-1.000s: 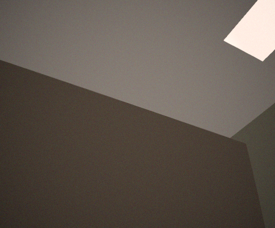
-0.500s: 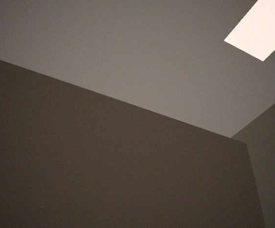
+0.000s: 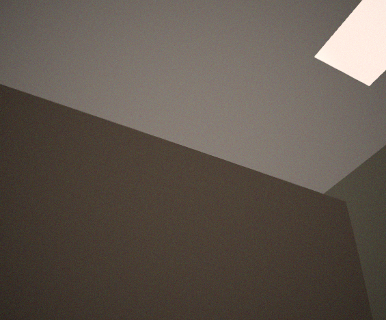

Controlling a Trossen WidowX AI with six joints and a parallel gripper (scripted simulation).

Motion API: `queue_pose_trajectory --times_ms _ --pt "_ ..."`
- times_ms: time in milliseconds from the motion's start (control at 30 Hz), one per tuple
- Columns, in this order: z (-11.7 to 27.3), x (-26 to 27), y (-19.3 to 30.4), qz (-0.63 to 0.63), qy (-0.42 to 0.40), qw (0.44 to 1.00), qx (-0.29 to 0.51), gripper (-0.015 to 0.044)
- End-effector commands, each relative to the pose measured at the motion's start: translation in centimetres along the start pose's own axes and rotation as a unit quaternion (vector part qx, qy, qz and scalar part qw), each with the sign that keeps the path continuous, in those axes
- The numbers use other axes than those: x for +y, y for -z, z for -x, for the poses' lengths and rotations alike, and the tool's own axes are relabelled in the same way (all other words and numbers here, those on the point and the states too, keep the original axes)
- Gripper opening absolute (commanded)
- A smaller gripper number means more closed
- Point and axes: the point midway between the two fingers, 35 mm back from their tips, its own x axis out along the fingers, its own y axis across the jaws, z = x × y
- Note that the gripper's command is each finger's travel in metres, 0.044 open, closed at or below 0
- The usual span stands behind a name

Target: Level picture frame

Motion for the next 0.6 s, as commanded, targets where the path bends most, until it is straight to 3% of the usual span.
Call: queue_pose_trajectory --times_ms 0,567 --pt "-0.03 0.46 0.30 0.003 -0.009 1.000 0.002 0.0000" --pt "-0.03 0.48 0.47 0.003 -0.009 1.000 0.002 0.0000"
